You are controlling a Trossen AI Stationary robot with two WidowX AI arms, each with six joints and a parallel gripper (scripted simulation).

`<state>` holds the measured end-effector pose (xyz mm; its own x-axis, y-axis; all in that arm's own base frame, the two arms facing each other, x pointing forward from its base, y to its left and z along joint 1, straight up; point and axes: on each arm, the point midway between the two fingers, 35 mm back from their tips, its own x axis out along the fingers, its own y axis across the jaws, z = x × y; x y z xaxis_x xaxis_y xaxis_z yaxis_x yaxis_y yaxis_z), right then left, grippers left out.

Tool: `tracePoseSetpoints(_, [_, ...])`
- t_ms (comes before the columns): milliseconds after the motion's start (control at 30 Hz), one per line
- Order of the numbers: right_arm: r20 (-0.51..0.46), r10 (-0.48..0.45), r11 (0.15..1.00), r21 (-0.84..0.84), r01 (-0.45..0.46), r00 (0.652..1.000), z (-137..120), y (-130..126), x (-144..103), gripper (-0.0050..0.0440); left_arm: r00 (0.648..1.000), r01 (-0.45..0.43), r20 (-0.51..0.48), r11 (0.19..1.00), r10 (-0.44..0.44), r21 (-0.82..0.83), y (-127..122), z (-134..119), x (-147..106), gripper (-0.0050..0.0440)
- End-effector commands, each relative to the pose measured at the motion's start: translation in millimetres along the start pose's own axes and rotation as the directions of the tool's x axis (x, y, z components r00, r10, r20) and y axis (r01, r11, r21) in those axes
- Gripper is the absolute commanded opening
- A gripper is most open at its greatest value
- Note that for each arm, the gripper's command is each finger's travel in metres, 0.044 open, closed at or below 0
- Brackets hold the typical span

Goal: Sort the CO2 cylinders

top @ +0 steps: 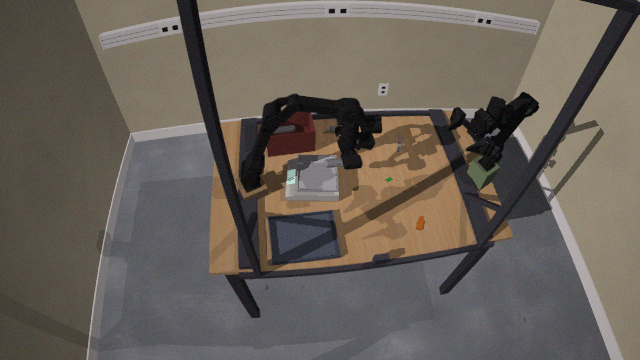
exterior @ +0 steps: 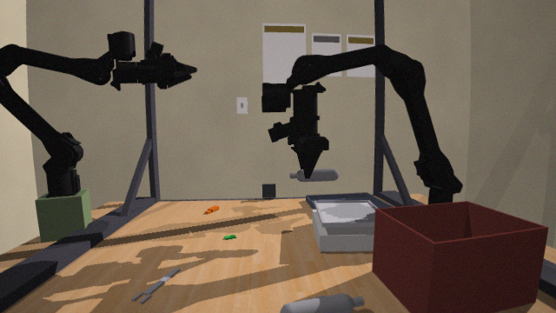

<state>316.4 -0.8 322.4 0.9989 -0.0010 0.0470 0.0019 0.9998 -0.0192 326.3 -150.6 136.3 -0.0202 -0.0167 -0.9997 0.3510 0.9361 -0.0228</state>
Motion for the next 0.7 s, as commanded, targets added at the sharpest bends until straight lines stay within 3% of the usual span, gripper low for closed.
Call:
tracePoseSetpoints(0, [0.023, 0.000, 1.000, 0.024, 0.000, 1.000, 7, 1, -3, 0.0440, 1.000, 0.001, 0.028, 1.000, -0.001, 0.003, -1, 1, -9, -0.0050])
tracePoseSetpoints(200, [0.018, -0.011, 1.000, 0.023, 0.011, 1.000, 11, -3, 0, 0.0440, 0.999, 0.000, 0.033, 1.000, -0.001, 0.005, 2, -4, -10, -0.0050])
tracePoseSetpoints(333, [-0.072, -0.073, 0.997, 0.011, 0.074, 0.995, 0, -25, 7, 0.0440, 0.999, 0.000, 0.032, 1.000, 0.000, 0.004, 8, -18, -6, -0.0050])
tracePoseSetpoints(433, [-0.199, -0.174, 0.984, 0.000, 0.178, 0.964, -15, -63, 11, 0.0440, 1.000, -0.001, 0.031, 1.000, 0.001, 0.004, 16, -36, 0, -0.0050])
tracePoseSetpoints(500, [-0.199, -0.174, 0.984, 0.000, 0.178, 0.964, -15, -63, 11, 0.0440, 1.000, -0.001, 0.031, 1.000, 0.001, 0.004, 16, -36, 0, -0.0050])
tracePoseSetpoints(667, [-0.372, -0.288, 0.951, -0.006, 0.309, 0.882, -37, -111, 4, 0.0440, 1.000, -0.001, 0.029, 1.000, 0.001, 0.004, 25, -58, 7, -0.0050])
